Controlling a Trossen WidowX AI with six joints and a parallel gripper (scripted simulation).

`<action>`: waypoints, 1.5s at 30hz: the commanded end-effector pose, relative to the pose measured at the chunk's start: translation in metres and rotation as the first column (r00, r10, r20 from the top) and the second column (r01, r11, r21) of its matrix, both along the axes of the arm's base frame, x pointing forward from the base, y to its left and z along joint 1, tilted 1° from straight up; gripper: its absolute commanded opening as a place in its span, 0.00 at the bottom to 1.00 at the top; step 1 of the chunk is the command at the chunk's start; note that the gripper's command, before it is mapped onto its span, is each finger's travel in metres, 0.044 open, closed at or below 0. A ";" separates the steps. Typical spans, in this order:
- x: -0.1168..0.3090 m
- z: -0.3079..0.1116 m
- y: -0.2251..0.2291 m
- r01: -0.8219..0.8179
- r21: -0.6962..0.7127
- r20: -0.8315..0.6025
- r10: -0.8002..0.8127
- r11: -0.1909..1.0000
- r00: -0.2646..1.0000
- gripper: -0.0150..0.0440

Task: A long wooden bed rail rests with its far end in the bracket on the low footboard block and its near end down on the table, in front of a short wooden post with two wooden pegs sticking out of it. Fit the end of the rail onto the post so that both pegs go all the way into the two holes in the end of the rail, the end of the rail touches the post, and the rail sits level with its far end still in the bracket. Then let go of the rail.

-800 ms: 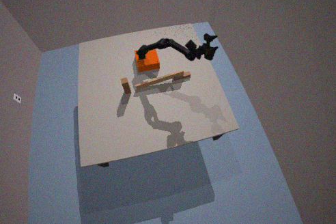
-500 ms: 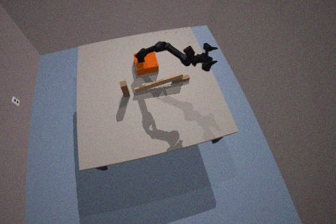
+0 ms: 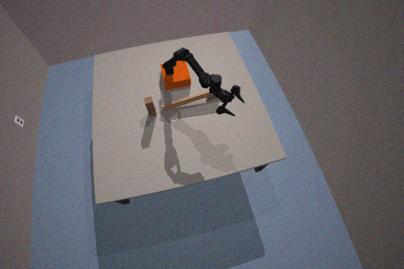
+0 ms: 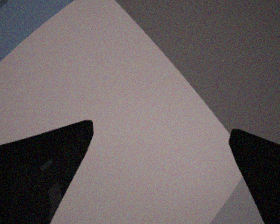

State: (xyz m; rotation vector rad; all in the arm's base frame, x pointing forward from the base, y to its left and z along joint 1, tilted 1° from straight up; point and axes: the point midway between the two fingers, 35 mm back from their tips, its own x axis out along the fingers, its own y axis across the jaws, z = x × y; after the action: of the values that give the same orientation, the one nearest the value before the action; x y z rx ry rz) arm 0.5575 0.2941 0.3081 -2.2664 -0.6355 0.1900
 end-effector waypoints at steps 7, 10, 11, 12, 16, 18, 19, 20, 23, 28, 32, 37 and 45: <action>-0.012 -0.119 -0.134 0.230 -0.089 -0.532 -0.242 0.969 0.811 1.00; -0.031 -0.148 -0.172 0.295 -0.127 -0.646 -0.305 0.947 0.700 1.00; -0.038 -0.157 -0.184 0.317 -0.141 -0.680 -0.324 0.938 0.658 1.00; -0.047 -0.166 -0.196 0.337 -0.155 -0.711 -0.342 0.929 0.614 1.00; -0.086 -0.199 -0.240 0.414 -0.218 -0.817 -0.398 0.884 0.419 1.00; -0.110 -0.214 -0.260 0.448 -0.254 -0.855 -0.415 0.857 0.311 1.00; -0.122 -0.221 -0.269 0.463 -0.272 -0.870 -0.421 0.843 0.256 1.00; -0.135 -0.227 -0.278 0.478 -0.291 -0.883 -0.425 0.829 0.200 1.00; -0.177 -0.244 -0.302 0.513 -0.352 -0.905 -0.425 0.783 0.028 1.00; -0.253 -0.263 -0.324 0.546 -0.461 -0.887 -0.378 0.700 -0.265 1.00; -0.275 -0.267 -0.326 0.547 -0.494 -0.868 -0.356 0.675 -0.345 1.00; -0.275 -0.267 -0.328 0.547 -0.494 -0.868 -0.356 0.675 -0.345 1.00; -0.273 -0.274 -0.329 0.547 -0.494 -0.868 -0.356 0.675 -0.345 1.00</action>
State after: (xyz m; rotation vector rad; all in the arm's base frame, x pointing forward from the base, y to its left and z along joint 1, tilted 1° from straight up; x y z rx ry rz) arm 0.2867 -0.0344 0.0405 -1.2866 1.1560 1.2441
